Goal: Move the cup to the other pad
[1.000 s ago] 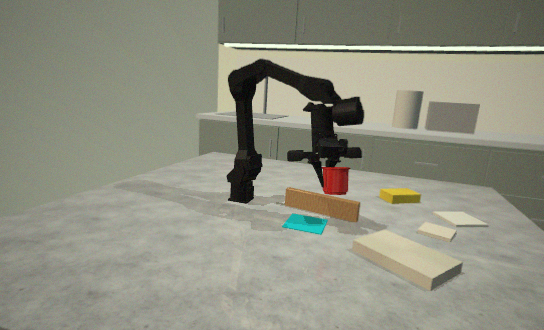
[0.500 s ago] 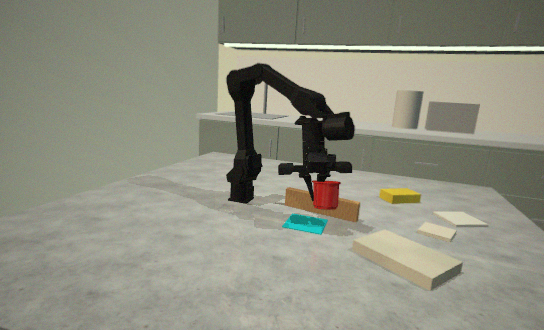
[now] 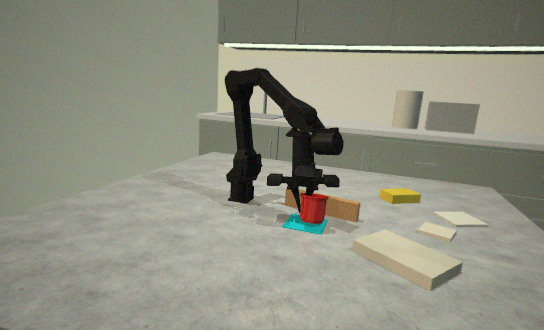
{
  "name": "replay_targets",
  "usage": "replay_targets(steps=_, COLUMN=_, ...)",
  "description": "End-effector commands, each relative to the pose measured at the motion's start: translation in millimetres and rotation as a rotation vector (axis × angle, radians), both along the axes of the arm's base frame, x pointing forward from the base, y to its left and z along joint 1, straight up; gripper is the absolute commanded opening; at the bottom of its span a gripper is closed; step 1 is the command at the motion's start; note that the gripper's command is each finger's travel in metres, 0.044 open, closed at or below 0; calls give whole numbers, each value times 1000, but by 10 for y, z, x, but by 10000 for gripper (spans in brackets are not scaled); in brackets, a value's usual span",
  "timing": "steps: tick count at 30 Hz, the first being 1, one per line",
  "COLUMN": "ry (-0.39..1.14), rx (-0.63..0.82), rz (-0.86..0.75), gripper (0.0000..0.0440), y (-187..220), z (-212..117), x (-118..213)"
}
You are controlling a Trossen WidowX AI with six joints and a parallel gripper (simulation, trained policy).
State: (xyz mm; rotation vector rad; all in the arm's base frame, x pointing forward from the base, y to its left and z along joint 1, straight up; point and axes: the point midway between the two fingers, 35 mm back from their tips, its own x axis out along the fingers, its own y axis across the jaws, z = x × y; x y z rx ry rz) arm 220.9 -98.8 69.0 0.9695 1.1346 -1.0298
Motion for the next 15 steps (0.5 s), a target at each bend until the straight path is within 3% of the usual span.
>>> replay_targets(steps=1, ry=-17, rx=-9, rz=-16, gripper=85, y=-31, z=-11, x=-32)
replay_targets(steps=4, ry=-54, rx=-14, rz=-29, gripper=157, y=-60, z=25, x=-3)
replay_targets(steps=15, ry=-134, rx=-15, rz=-35, gripper=203, y=-61, z=139, x=-45)
